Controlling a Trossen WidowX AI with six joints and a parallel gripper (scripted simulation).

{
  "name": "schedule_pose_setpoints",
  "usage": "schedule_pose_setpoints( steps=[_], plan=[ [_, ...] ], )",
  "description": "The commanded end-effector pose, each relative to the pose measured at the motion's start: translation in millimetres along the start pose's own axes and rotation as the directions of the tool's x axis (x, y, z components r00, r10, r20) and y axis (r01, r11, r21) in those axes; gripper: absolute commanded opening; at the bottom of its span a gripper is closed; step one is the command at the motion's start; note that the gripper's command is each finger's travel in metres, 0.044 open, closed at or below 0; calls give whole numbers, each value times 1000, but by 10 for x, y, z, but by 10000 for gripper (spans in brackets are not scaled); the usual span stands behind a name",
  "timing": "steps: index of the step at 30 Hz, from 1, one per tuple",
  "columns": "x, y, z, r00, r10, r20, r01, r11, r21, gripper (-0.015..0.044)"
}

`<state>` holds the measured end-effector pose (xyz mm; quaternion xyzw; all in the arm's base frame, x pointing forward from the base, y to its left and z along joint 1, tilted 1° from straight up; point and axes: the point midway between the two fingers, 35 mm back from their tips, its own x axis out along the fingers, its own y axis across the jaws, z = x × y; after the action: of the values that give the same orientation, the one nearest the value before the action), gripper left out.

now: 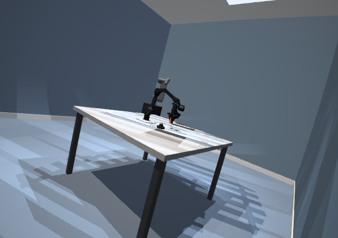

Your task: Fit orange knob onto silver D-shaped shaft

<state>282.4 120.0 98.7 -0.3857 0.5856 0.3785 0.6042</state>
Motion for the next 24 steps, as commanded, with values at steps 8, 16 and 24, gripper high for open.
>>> schedule_pose_setpoints(
  steps=[8, 16, 24],
  plan=[
    [-399, -20, 23, 1000, -7, 10, 7, 1000, -2, 0],
    [-655, -18, 19, 1000, -8, 10, 8, 1000, -2, 0],
    [-860, -13, 10, 1000, -7, 10, 7, 1000, -2, 0]
  ],
)
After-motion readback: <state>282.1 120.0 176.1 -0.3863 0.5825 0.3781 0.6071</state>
